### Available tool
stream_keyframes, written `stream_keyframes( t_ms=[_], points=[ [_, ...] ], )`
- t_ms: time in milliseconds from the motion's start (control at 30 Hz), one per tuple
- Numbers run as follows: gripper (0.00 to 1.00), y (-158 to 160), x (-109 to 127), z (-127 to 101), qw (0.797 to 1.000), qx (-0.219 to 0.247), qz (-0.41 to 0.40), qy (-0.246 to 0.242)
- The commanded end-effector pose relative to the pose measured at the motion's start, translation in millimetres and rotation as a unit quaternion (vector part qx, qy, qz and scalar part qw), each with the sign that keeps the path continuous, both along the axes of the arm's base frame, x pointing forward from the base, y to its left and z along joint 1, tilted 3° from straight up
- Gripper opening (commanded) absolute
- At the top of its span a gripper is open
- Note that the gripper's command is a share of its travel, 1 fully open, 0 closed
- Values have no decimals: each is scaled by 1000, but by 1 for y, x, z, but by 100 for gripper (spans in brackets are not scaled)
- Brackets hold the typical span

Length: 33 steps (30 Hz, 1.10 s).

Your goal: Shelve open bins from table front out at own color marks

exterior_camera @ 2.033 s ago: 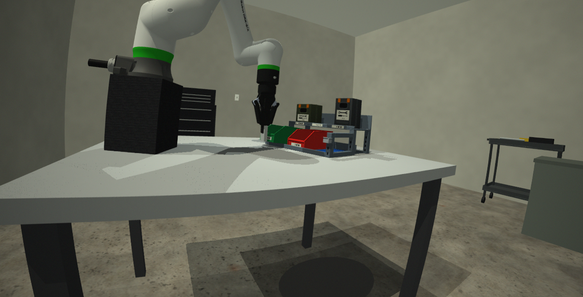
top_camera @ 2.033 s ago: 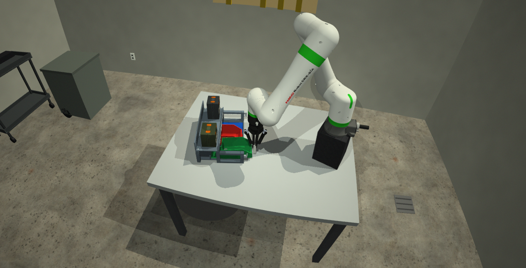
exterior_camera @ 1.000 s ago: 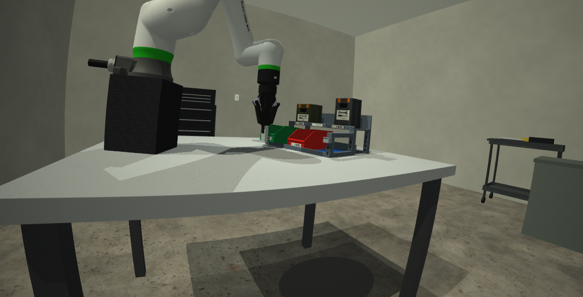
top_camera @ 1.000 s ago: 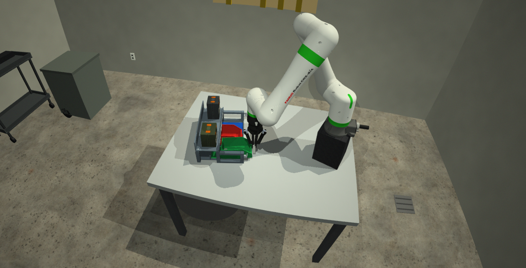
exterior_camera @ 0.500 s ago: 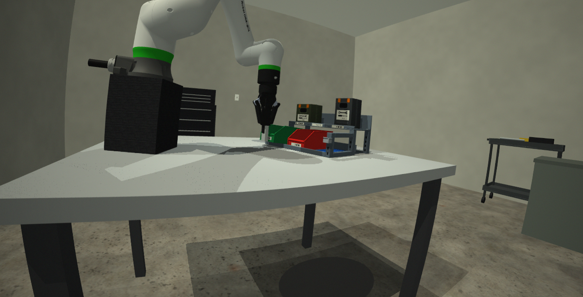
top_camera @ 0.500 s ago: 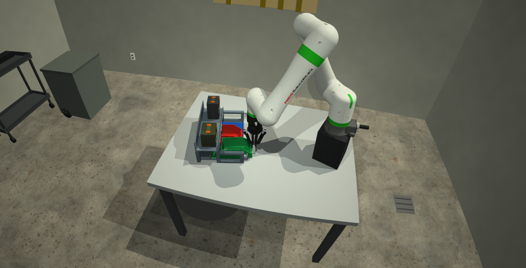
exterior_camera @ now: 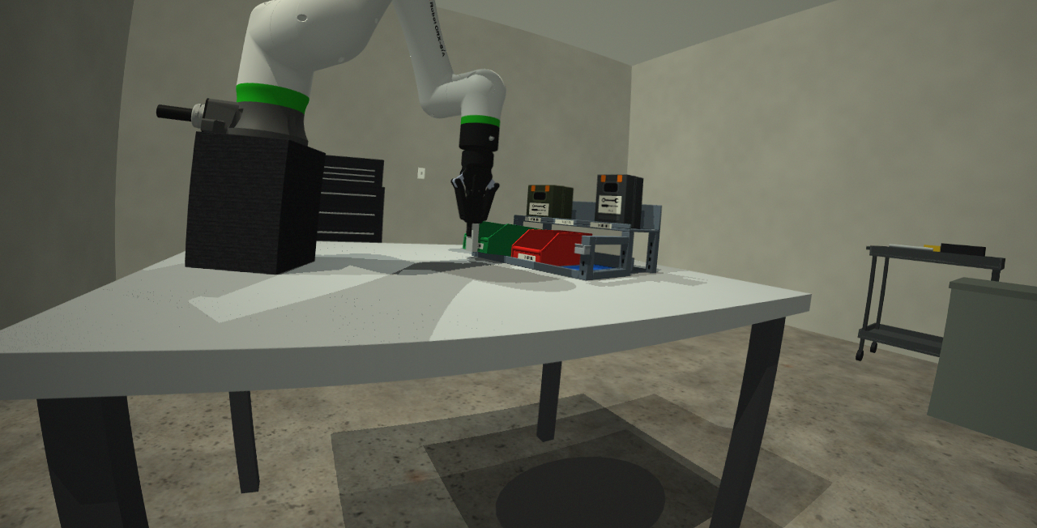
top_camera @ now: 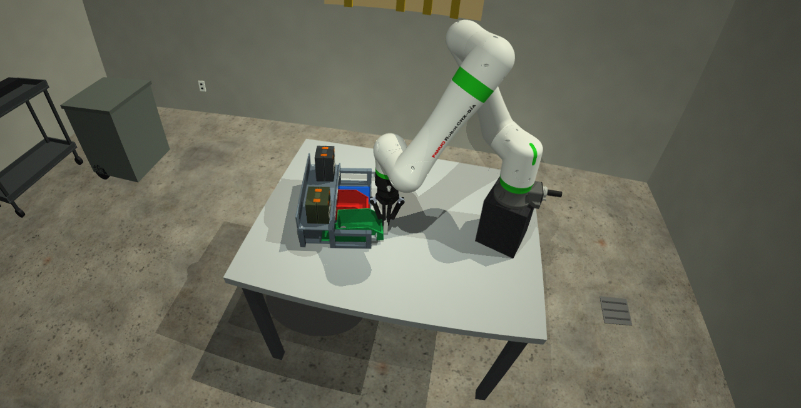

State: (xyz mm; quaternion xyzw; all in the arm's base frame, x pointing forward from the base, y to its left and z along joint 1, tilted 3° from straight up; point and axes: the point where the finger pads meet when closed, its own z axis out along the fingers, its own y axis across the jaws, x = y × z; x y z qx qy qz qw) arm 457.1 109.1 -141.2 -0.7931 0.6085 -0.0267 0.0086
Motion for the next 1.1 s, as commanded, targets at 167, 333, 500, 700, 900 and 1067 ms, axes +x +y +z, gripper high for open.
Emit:
stream_keyframes(
  t_ms=[167,333,500,700,900,1067],
  points=[
    [0,1,3,0,1000,0,0,0],
    [0,1,5,0,1000,0,0,0],
    [0,2,7,0,1000,0,0,0],
    [0,3,10,1,1000,0,0,0],
    [0,4,14,1,1000,0,0,0],
    [0,4,16,1,1000,0,0,0]
  ],
)
